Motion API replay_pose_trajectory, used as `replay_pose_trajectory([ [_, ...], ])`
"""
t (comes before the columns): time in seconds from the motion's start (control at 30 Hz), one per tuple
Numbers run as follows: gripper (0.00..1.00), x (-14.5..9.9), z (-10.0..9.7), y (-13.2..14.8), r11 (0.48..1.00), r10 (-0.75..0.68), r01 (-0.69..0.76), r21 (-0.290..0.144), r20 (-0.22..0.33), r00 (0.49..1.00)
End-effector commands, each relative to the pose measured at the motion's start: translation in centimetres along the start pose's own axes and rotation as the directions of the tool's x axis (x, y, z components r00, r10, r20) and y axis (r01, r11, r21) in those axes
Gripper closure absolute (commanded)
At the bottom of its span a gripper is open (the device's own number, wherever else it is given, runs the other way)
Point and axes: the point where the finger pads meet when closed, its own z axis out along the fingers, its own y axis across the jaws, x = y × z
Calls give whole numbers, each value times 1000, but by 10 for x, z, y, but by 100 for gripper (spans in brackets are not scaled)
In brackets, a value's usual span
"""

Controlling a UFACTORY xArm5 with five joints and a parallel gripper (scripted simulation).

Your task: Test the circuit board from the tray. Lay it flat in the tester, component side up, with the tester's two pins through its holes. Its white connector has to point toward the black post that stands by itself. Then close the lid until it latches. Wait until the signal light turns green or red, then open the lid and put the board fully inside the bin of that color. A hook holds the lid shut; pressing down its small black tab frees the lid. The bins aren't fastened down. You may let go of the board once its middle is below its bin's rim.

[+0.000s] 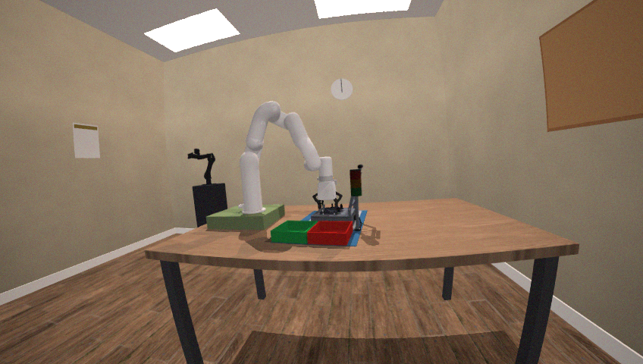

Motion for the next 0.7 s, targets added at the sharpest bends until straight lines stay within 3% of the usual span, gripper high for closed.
replay_pose_trajectory([
  [0.0,0,1,2,1,1000,0,0,-3,-2,1000],
  [0.67,0,1,14,1,1000,0,0,-3,-2,1000],
])
